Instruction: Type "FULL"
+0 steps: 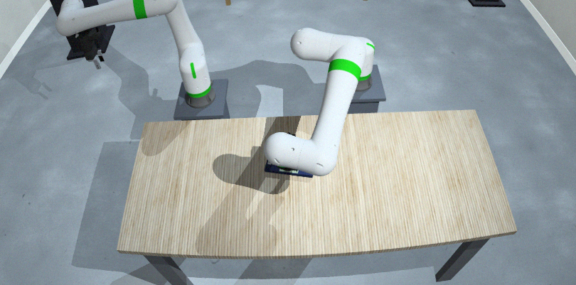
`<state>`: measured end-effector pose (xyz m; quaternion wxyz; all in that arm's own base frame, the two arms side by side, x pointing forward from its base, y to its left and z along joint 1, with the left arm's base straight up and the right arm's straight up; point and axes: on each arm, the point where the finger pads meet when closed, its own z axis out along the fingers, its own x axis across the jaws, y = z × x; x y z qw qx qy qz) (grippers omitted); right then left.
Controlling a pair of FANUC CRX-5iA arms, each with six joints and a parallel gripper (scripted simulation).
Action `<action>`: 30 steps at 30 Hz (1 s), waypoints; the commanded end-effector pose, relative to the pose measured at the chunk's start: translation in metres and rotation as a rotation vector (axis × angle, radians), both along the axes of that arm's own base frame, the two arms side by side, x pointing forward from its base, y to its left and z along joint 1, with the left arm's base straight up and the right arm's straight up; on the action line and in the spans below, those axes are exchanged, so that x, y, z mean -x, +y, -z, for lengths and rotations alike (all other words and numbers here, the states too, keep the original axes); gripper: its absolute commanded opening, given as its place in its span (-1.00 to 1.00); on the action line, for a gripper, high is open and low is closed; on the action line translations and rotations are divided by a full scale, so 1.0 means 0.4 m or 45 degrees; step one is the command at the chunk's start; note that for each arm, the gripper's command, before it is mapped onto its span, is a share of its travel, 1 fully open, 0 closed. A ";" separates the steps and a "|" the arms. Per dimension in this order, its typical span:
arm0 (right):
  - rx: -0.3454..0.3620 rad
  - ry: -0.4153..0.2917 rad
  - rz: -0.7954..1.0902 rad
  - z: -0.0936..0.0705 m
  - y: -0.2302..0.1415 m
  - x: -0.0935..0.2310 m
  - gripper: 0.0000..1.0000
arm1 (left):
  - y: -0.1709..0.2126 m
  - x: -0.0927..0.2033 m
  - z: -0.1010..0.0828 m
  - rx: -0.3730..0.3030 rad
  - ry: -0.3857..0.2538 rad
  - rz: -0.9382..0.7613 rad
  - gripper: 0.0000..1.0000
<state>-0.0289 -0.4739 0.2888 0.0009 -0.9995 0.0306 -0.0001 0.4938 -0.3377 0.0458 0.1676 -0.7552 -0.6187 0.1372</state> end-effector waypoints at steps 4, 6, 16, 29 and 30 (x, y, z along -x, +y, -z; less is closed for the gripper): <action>0.002 0.000 0.000 -0.002 -0.001 0.000 1.00 | -0.002 -0.001 -0.002 0.002 -0.002 0.000 -1.00; 0.002 0.000 0.000 -0.002 -0.001 0.000 1.00 | -0.002 -0.001 0.001 0.002 -0.002 0.000 -1.00; 0.002 0.000 0.000 -0.002 -0.001 0.000 1.00 | -0.002 -0.001 0.012 0.002 -0.002 0.000 -1.00; 0.002 0.000 0.000 -0.002 -0.001 0.000 1.00 | -0.002 -0.001 0.015 0.002 -0.002 0.000 -1.00; 0.002 0.000 0.000 -0.002 -0.001 0.000 1.00 | -0.002 -0.001 0.015 0.002 -0.002 0.000 -1.00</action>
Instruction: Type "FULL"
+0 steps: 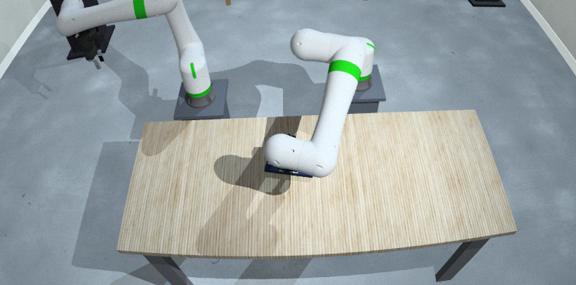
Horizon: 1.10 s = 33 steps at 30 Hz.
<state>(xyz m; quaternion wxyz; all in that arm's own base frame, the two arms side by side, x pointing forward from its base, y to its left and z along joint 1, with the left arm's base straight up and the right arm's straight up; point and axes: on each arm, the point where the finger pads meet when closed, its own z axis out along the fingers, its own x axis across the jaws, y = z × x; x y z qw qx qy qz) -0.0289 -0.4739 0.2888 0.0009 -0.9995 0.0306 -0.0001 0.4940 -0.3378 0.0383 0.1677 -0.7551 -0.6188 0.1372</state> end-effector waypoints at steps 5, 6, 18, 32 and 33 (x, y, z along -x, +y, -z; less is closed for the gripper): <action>0.002 0.000 0.000 -0.002 -0.001 0.000 1.00 | -0.001 -0.001 -0.002 0.002 -0.003 0.000 -1.00; 0.002 0.000 0.000 -0.002 -0.001 0.000 1.00 | -0.001 -0.001 -0.002 0.002 -0.003 0.000 -1.00; 0.002 0.000 0.000 -0.002 -0.001 0.000 1.00 | -0.001 -0.001 0.002 0.002 -0.003 0.000 -1.00; 0.002 0.000 0.000 -0.002 -0.001 0.000 1.00 | -0.001 -0.001 -0.005 0.002 -0.003 0.000 -1.00; 0.002 0.000 0.000 -0.002 -0.001 0.000 1.00 | -0.001 -0.001 -0.009 0.002 -0.003 0.000 -1.00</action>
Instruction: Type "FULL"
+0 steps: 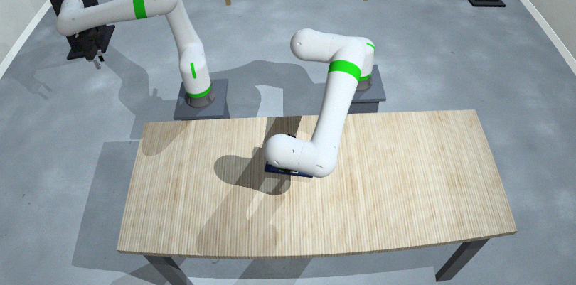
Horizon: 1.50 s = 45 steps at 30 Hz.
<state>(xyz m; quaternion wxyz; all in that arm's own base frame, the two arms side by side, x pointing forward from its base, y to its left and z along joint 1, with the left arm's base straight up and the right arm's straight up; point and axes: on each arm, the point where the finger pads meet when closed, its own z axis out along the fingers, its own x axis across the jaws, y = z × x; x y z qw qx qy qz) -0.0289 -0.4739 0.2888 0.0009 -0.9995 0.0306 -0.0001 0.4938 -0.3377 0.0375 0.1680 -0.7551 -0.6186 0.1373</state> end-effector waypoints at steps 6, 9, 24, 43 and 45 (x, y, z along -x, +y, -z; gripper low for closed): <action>0.002 0.000 0.000 -0.002 -0.001 0.000 1.00 | -0.002 -0.001 -0.024 0.002 -0.003 0.000 -1.00; 0.002 0.000 0.000 -0.002 -0.001 0.000 1.00 | -0.002 -0.001 -0.025 0.002 -0.003 0.000 -1.00; 0.002 0.000 0.000 -0.002 -0.001 0.000 1.00 | -0.002 -0.001 -0.025 0.002 -0.003 0.000 -1.00; 0.002 0.000 0.000 -0.002 -0.001 0.000 1.00 | -0.002 -0.001 -0.018 0.002 -0.003 0.000 -1.00; 0.002 0.000 0.000 -0.002 -0.001 0.000 1.00 | -0.002 -0.001 -0.014 0.002 -0.003 0.000 -1.00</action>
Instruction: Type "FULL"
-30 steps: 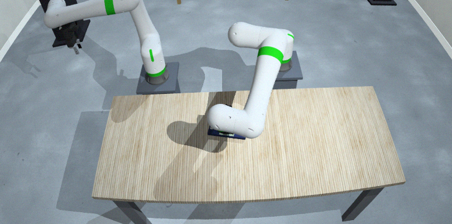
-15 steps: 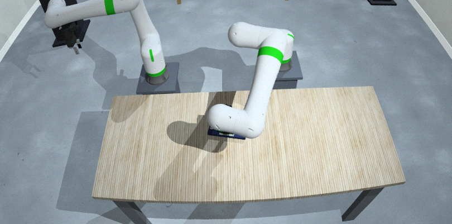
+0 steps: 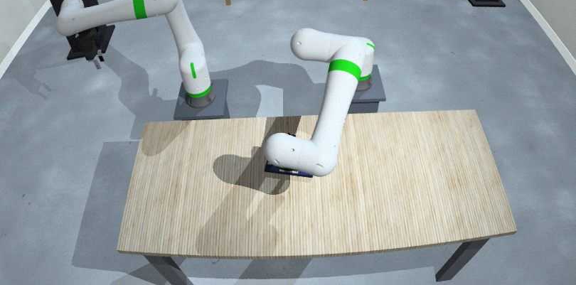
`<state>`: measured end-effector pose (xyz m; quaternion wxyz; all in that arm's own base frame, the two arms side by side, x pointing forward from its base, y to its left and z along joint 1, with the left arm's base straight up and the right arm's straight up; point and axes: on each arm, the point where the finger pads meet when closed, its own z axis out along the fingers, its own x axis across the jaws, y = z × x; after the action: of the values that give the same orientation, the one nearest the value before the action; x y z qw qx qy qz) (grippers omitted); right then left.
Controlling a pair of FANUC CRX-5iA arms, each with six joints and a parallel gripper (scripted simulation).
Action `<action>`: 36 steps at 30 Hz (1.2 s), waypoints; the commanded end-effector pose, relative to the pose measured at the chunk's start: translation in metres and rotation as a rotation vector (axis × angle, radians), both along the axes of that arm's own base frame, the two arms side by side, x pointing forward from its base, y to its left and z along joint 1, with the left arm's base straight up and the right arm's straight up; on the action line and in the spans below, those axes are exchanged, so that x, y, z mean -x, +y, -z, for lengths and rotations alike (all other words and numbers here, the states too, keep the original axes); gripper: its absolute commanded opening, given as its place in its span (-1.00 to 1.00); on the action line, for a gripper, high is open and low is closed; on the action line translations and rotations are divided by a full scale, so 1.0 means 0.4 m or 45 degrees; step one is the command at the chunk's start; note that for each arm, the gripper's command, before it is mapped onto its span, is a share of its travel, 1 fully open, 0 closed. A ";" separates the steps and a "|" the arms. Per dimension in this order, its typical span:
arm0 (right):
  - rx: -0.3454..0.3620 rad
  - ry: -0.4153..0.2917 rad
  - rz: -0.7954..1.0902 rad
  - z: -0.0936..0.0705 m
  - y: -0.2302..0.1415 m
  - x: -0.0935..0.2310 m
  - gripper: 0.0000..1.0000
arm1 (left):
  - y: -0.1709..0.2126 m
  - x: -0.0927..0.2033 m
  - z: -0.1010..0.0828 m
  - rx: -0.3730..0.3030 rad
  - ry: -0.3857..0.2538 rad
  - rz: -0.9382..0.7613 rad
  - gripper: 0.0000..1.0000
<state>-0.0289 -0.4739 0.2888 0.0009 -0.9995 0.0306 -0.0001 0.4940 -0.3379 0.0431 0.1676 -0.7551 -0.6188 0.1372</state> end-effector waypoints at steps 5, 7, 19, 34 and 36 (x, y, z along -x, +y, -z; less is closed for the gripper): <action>0.002 0.000 0.000 -0.002 -0.001 0.000 1.00 | -0.001 -0.001 0.005 0.002 -0.002 0.000 -1.00; 0.002 0.000 0.000 -0.002 -0.001 0.000 1.00 | -0.001 -0.001 0.005 0.002 -0.002 0.000 -1.00; 0.002 0.000 0.000 -0.002 -0.001 0.000 1.00 | -0.001 -0.001 0.008 0.002 -0.002 0.000 -1.00; 0.002 0.000 0.000 -0.002 -0.001 0.000 1.00 | -0.001 -0.001 0.012 0.002 -0.002 0.000 -1.00; 0.002 0.000 0.000 -0.002 -0.001 0.000 1.00 | -0.001 -0.001 0.013 0.002 -0.002 0.000 -1.00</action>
<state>-0.0289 -0.4739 0.2888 0.0009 -0.9995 0.0306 -0.0001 0.4940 -0.3379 0.0367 0.1677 -0.7551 -0.6188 0.1372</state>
